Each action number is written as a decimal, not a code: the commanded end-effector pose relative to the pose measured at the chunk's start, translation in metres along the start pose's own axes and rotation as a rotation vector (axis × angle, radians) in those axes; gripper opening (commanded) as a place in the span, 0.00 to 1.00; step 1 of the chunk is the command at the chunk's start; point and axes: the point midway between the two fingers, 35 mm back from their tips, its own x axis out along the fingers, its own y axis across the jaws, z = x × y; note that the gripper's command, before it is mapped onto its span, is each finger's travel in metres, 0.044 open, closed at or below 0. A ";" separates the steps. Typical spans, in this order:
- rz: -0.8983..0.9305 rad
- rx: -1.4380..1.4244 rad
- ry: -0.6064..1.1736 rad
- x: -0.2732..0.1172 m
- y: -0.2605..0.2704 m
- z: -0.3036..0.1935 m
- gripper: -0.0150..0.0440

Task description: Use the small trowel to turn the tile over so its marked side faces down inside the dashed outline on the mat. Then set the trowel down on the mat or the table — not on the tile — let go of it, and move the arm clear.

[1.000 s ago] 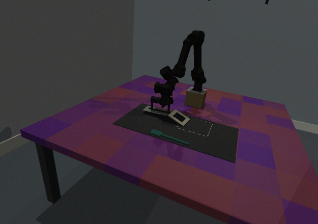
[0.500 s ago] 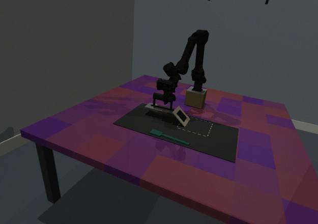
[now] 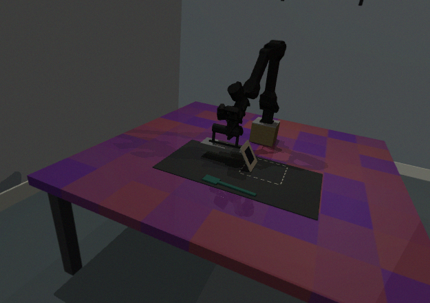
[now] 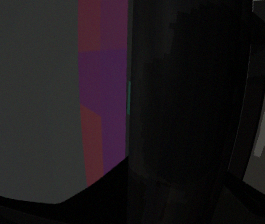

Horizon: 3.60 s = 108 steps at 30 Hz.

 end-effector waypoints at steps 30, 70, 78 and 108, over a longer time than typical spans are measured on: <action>0.010 0.002 0.005 0.000 0.001 -0.047 0.25; 0.011 -0.002 0.002 -0.020 0.024 0.014 0.25; 0.011 -0.002 0.002 -0.020 0.024 0.014 0.25; -0.029 0.015 0.016 -0.002 0.032 -0.014 0.25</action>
